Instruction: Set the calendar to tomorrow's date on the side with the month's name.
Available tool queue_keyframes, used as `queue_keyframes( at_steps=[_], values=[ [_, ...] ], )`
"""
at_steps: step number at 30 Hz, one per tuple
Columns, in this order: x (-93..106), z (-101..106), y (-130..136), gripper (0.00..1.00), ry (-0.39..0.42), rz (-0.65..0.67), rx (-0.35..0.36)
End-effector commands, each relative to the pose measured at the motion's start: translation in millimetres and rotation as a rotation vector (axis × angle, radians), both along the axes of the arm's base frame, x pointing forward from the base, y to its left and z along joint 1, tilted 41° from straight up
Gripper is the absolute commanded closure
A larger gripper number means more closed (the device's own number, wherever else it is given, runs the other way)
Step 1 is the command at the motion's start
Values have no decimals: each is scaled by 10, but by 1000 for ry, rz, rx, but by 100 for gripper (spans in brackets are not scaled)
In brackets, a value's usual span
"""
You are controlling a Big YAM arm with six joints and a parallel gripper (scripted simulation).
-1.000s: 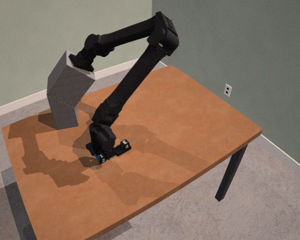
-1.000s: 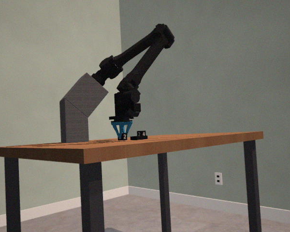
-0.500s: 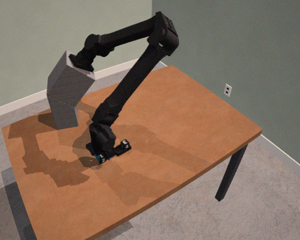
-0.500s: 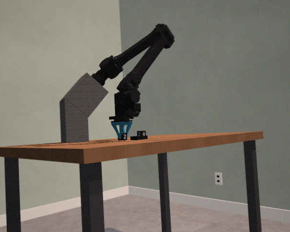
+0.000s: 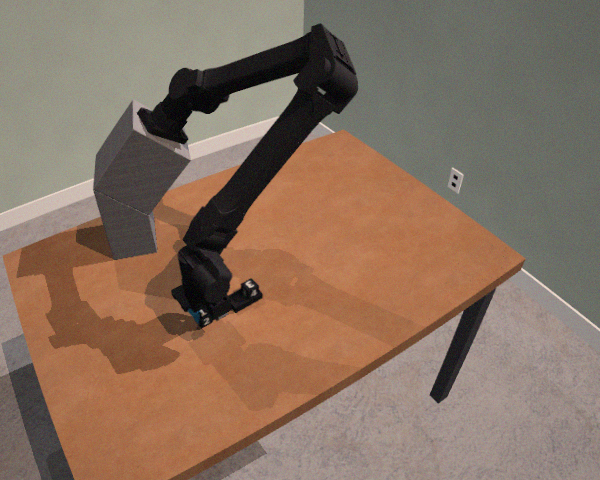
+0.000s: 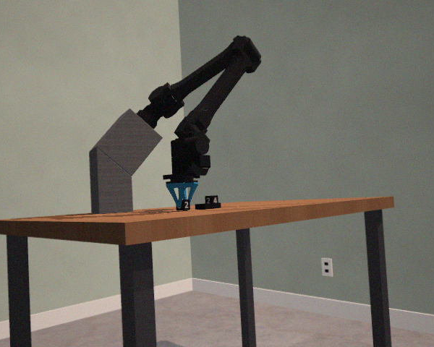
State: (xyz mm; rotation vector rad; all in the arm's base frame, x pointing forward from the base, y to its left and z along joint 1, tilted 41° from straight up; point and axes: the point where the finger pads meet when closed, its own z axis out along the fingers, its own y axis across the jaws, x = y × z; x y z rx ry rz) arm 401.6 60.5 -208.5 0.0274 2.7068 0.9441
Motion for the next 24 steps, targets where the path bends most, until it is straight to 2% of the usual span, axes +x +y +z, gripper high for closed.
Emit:
queue_keyframes(
  at_steps=[1,24],
  values=[
    [61,17,50,73,-19,7,-4],
    [29,2,56,73,-13,8,-4]
  ],
)
